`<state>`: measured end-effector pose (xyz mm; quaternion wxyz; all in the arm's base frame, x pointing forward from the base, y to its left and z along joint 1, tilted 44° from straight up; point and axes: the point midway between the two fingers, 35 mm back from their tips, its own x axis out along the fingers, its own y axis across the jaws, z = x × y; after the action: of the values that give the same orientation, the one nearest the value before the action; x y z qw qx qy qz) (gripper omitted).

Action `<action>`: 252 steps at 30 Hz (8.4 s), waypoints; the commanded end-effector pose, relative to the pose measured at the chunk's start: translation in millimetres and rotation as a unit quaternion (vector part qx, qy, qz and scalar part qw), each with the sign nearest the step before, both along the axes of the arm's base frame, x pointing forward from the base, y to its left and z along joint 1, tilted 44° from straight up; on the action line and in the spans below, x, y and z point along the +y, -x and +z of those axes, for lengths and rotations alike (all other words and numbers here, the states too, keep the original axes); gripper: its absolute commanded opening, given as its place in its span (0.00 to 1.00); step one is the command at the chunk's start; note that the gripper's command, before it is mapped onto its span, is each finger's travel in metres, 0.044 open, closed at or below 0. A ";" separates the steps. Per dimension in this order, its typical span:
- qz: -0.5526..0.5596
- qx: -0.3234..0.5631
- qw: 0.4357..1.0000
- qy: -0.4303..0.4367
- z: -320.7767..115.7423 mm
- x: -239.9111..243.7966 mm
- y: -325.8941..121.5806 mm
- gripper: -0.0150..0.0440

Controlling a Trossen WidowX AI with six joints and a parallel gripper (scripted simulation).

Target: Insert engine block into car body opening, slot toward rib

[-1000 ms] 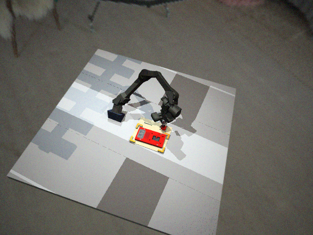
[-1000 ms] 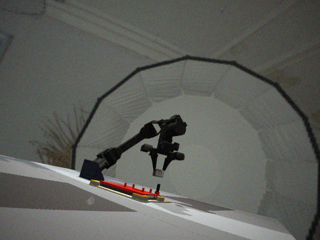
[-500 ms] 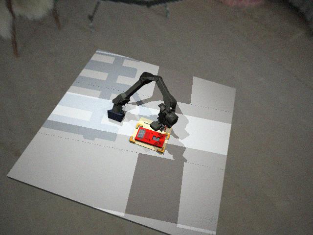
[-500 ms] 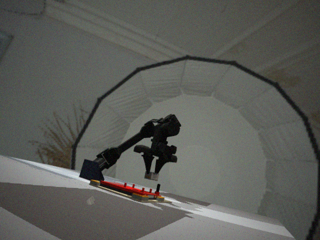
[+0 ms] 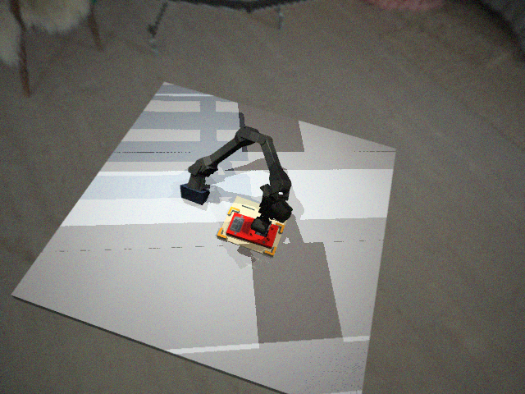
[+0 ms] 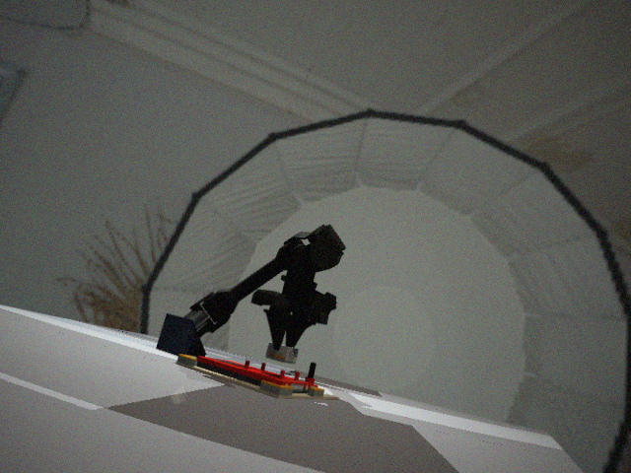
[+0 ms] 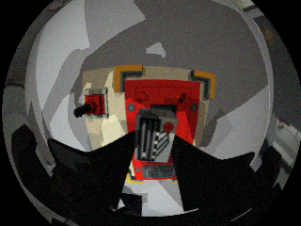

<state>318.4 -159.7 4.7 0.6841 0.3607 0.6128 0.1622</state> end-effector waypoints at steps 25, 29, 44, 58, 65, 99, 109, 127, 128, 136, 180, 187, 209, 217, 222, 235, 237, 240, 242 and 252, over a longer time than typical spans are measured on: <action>0.033 -0.028 0.999 0.009 -16.4 -6.0 3.9 0.52; 0.033 -0.028 0.999 0.009 -16.4 -6.0 3.9 0.52; 0.054 -0.047 0.997 0.014 -16.9 -6.8 3.9 0.52; 0.059 -0.052 0.997 0.016 -16.8 -7.0 3.8 0.52; 0.048 -0.042 0.998 0.013 -16.7 -6.9 3.9 0.52; 0.033 -0.028 0.999 0.009 -20.4 -3.4 2.9 0.52; 0.050 -0.044 0.998 0.013 -21.6 -2.3 2.5 0.52; 0.041 -0.036 0.998 0.011 -23.8 -0.3 1.9 0.52; 0.041 -0.036 0.998 0.011 -23.9 -0.2 1.9 0.52; 0.043 -0.037 0.998 0.011 -24.9 0.7 1.6 0.52; 0.043 -0.037 0.998 0.011 -30.0 5.7 -0.1 0.52; 0.043 -0.037 0.998 0.011 -30.9 6.6 -0.3 0.52; 0.043 -0.037 0.998 0.011 -33.5 9.1 -1.1 0.52; 0.043 -0.037 0.998 0.011 -34.4 10.0 -1.4 0.52; 0.043 -0.037 0.998 0.011 -34.8 10.3 -1.3 0.52; 0.045 -0.038 0.998 0.012 -34.0 9.9 -1.0 1.00; 0.045 -0.038 0.998 0.012 -34.0 9.9 -1.0 1.00; 0.045 -0.038 0.998 0.012 -34.0 9.9 -1.0 1.00; 0.045 -0.038 0.998 0.012 -34.0 9.9 -1.0 1.00; 0.043 -0.037 0.998 0.011 -22.7 1.2 1.8 1.00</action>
<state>316.6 -154.2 -22.6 0.7003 0.3239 0.6045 0.1980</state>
